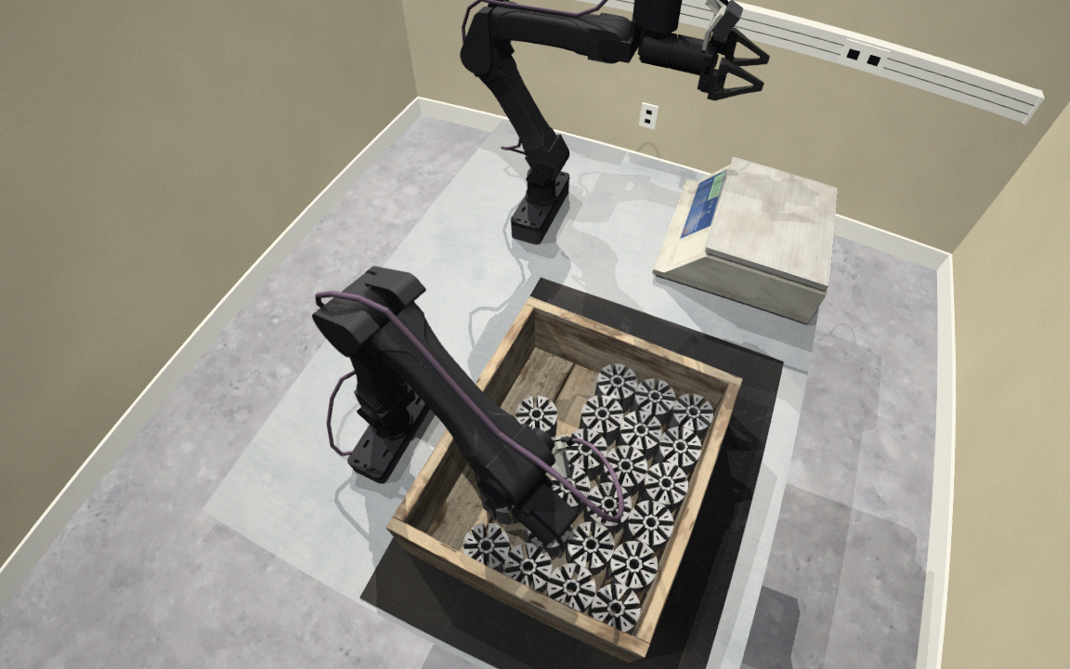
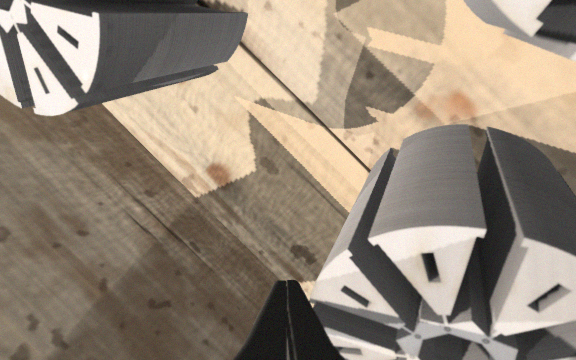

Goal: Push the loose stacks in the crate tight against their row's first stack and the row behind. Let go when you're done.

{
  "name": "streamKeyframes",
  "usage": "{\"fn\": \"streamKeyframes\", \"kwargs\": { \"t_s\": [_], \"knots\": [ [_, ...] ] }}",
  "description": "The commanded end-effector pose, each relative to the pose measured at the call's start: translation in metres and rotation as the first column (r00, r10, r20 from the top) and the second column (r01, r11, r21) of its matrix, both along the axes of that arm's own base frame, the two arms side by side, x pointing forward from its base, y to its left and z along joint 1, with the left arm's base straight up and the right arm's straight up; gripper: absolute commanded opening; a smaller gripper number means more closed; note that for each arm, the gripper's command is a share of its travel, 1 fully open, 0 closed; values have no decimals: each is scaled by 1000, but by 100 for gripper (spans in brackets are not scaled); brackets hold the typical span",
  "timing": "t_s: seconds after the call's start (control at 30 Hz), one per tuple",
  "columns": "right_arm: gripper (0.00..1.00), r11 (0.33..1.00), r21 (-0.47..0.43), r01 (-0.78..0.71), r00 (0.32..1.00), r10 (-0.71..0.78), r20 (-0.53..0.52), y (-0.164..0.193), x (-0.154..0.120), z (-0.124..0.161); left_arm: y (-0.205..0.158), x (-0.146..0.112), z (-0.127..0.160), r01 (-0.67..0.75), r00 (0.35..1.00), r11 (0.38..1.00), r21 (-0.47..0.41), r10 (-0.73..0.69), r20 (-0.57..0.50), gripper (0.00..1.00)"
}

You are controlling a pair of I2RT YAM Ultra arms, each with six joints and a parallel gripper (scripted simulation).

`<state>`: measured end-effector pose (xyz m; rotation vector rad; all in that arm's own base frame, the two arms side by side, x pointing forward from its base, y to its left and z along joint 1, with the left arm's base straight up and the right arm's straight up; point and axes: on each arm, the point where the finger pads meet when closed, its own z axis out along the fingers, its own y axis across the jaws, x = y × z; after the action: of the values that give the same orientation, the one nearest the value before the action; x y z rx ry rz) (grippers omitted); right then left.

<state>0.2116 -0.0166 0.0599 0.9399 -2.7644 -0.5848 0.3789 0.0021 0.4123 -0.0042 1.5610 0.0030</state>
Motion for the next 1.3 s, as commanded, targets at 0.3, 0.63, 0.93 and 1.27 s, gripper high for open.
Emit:
{"fn": "streamKeyframes", "kwargs": {
  "t_s": [0.3,0.63,0.93,1.27],
  "knots": [
    [1,1000,-2,3,998,-3,66,2,12,6,-7,-6,37,20,995,1000,0,-20,99,100],
    [1,1000,8,15,999,-15,32,1,4,19,-7,-6,37,20,995,1000,0,-20,99,100],
    [1,1000,5,14,999,-14,46,1,7,28,-7,-6,37,20,995,1000,0,-20,99,100],
    [1,1000,12,12,1000,-12,23,1,3,49,-7,-6,37,20,995,1000,0,-20,99,100]
  ]
}}
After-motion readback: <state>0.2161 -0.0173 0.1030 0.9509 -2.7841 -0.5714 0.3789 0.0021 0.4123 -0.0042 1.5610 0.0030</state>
